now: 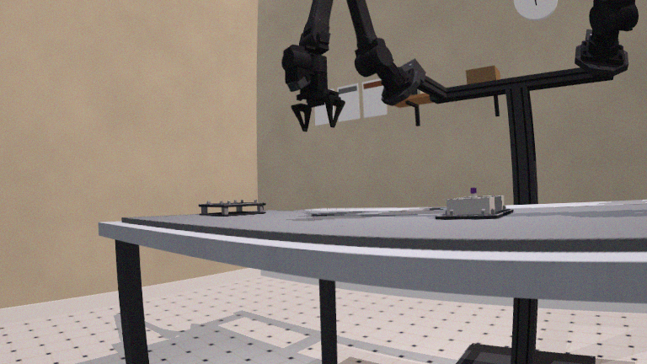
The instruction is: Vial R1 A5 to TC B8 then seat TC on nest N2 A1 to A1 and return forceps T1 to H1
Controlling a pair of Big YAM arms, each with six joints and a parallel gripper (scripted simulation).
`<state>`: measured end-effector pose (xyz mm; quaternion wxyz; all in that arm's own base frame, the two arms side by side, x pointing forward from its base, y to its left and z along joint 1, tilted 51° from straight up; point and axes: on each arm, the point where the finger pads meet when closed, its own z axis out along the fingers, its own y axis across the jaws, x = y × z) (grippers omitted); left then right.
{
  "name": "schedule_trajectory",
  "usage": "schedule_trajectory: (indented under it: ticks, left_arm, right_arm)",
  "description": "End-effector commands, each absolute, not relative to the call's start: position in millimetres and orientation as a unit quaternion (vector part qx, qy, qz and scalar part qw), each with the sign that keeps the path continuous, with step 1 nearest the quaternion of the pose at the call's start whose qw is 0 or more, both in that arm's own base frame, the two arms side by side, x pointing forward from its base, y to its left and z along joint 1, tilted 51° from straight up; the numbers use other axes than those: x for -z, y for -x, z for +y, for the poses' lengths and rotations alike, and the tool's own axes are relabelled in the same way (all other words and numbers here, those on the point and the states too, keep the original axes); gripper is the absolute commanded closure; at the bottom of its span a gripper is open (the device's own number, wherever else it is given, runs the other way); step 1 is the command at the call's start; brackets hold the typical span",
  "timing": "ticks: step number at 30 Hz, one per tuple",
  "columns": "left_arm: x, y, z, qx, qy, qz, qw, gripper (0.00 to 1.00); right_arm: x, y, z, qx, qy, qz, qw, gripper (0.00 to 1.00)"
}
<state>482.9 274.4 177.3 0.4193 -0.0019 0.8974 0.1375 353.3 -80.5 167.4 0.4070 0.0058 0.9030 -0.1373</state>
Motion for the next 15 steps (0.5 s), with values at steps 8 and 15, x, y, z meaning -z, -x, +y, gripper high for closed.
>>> schedule_trajectory:
  ticks: [8,15]
  left_arm:
    - [-195.9,-466.7,270.8,-0.142,0.001,0.895,0.423,0.77]
    - [-199.8,-457.9,271.3,-0.143,0.003,0.896,0.421,0.77]
  right_arm:
    - [-175.3,-356.2,-80.2,0.140,0.001,0.899,0.414,0.00]
    - [-175.3,-356.2,-80.2,0.140,0.001,0.899,0.414,0.00]
